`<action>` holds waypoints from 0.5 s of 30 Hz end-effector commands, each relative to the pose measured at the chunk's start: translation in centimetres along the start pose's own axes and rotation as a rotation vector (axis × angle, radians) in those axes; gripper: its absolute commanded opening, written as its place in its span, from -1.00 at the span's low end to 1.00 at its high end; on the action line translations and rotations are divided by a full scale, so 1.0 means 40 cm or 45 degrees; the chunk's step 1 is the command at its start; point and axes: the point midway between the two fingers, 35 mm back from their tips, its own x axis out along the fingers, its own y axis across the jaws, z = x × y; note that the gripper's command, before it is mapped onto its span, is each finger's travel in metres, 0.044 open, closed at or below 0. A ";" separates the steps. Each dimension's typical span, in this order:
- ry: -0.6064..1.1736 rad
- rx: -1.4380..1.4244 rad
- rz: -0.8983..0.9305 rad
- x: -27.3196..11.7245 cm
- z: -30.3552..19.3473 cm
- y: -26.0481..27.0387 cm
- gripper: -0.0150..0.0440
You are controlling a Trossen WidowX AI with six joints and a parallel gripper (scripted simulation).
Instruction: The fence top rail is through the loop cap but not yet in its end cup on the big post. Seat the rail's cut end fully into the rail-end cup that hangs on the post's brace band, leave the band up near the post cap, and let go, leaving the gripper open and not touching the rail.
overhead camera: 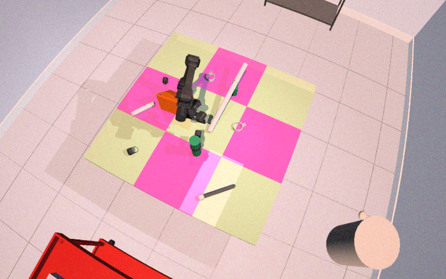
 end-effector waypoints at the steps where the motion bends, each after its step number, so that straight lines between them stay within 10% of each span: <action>1: -0.059 -0.487 0.006 0.002 -0.090 0.049 1.00; 15: -0.059 -0.487 0.005 0.048 -0.100 0.071 1.00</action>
